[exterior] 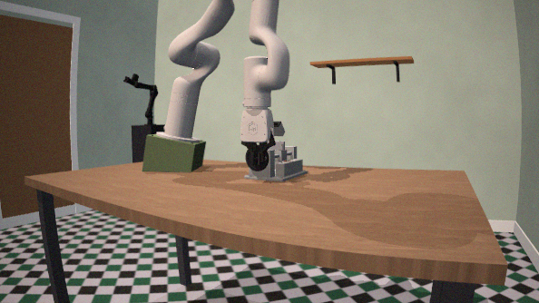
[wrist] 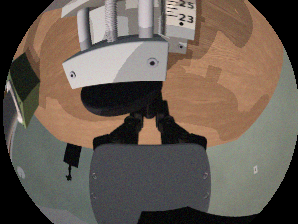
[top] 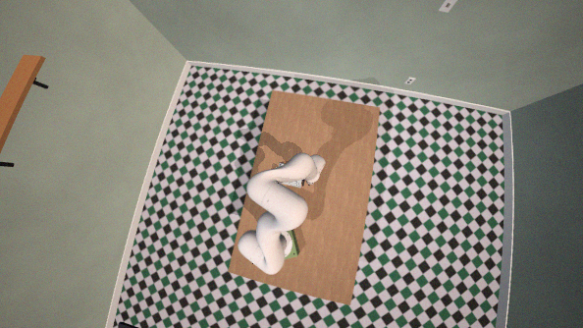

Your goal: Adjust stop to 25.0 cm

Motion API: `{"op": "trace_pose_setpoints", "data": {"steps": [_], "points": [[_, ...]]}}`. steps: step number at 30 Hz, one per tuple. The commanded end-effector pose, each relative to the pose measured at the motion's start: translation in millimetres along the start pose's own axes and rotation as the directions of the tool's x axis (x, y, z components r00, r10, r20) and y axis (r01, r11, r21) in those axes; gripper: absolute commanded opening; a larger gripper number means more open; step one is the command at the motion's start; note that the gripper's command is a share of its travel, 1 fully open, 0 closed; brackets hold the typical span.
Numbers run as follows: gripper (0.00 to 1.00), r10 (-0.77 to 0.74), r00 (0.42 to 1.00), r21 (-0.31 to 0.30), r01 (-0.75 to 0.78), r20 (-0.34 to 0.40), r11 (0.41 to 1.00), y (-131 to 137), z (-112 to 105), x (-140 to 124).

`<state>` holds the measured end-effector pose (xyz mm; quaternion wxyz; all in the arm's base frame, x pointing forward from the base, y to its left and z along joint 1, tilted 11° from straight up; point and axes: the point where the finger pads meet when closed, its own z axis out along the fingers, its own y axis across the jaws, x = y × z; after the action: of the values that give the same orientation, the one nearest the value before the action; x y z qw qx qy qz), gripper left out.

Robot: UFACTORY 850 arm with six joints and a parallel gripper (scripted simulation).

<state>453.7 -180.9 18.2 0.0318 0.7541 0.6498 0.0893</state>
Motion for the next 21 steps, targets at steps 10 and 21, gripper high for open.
{"op": "trace_pose_setpoints", "data": {"steps": [10, 21], "points": [[0.06, 0.000, 1.000, -0.002, 0.000, 0.001, 1.000, -0.6, 7.5, -0.2], [0.06, 0.000, 1.000, -0.002, 0.000, 0.001, 1.000, -1.5, 11.2, -0.2]]}}
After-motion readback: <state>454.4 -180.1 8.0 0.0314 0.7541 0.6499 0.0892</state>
